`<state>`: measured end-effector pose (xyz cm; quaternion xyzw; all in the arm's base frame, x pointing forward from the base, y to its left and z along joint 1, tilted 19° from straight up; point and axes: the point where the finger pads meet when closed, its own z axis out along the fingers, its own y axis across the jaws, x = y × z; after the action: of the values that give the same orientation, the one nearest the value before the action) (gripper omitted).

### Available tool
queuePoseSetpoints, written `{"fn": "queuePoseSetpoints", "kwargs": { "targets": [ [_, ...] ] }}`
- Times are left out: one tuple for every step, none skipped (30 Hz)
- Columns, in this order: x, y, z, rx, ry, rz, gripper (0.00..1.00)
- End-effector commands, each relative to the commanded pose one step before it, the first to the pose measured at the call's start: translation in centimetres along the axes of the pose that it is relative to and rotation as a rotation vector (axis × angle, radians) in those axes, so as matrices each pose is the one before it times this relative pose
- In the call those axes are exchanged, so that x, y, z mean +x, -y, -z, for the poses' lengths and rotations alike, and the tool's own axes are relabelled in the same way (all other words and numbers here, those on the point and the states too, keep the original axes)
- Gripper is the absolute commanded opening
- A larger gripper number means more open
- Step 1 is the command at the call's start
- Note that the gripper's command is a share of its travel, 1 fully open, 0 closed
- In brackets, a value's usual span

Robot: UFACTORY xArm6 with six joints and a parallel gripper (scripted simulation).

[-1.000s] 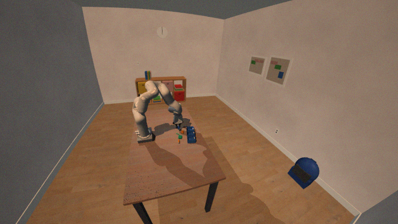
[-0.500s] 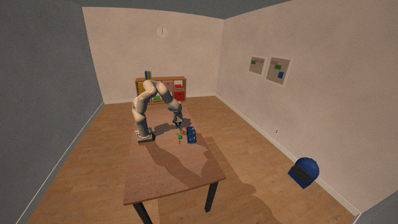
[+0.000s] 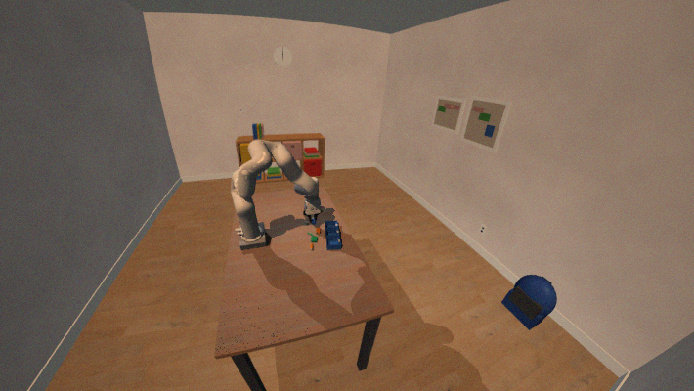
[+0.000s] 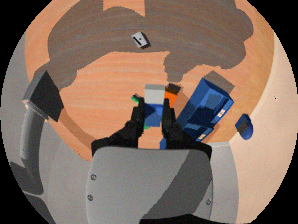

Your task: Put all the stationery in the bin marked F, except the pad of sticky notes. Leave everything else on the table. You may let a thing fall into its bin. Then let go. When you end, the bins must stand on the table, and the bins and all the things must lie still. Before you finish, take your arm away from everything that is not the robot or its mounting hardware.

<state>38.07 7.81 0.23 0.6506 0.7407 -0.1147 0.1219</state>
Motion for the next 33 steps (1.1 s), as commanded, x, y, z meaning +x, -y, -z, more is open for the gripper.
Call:
{"fn": "queuePoseSetpoints", "kwargs": {
  "targets": [
    [-1.552,-0.759,0.109,-0.00273,-0.00231,0.00228,0.0],
    [-0.563,-0.211,0.0,-0.00002,0.00005,0.0,0.0],
    [-0.563,-0.211,0.0,-0.00002,0.00005,0.0,0.0],
    [-0.563,-0.211,0.0,-0.00002,0.00005,0.0,0.0],
    [-0.563,-0.211,0.0,-0.00002,0.00005,0.0,0.0],
    [-0.563,-0.211,0.0,-0.00001,0.00005,0.0,0.0],
    [-0.563,-0.211,0.0,-0.00001,0.00005,0.0,0.0],
    [-0.563,-0.211,0.0,-0.00001,0.00005,0.0,0.0],
    [-0.563,-0.211,0.0,-0.00001,0.00005,0.0,0.0],
    [-0.563,-0.211,0.0,-0.00001,0.00005,0.0,0.0],
    [-0.563,-0.211,0.0,-0.00001,0.00005,0.0,0.0],
    [-0.563,-0.211,0.0,-0.00001,0.00005,0.0,0.0],
    [-0.563,-0.211,0.0,-0.00001,0.00005,0.0,0.0],
    [-0.563,-0.211,0.0,-0.00001,0.00005,0.0,0.0],
    [0.0,0.0,0.0,0.0,0.0,0.0,0.0],
    [0.0,0.0,0.0,0.0,0.0,0.0,0.0],
    [-0.563,-0.215,0.001,0.0,0.00004,0.0,0.0],
    [-0.563,-0.211,0.0,-0.00002,0.00005,0.0,0.0],
    [-0.563,-0.211,0.0,-0.00002,0.00005,0.0,0.0],
    [-0.563,-0.211,0.0,-0.00002,0.00005,0.0,0.0],
    [-0.346,-0.13,0.0,-0.00001,0.00003,0.0,0.0],
    [0.0,-0.002,0.0,0.00001,0.0,0.0,0.0],
    [-0.564,-0.212,0.001,-0.00001,0.00004,-0.05,0.0],
    [-0.553,-0.24,0.001,-0.00001,0.00004,-0.05,0.0],
    [-0.54,-0.266,0.001,-0.00002,0.00004,-0.05,0.0],
    [-0.526,-0.293,0.001,-0.00018,0.00014,-0.02868,0.0],
    [-0.517,-0.308,0.001,0.00002,-0.00005,-0.02605,0.0],
    [-0.508,-0.321,0.0,0.00014,-0.00011,-0.03301,0.0],
    [-0.497,-0.337,0.0,-0.00009,0.00019,-0.02542,0.0],
    [-0.488,-0.35,0.0,-0.00003,0.00004,0.0,0.0],
    [-0.488,-0.35,0.0,-0.00003,0.00004,0.0,0.0],
    [0.0,0.0,0.0,0.0,0.0,0.0,0.0],
    [0.0,0.0,0.0,0.0,0.0,0.0,0.0]
  ]
}}
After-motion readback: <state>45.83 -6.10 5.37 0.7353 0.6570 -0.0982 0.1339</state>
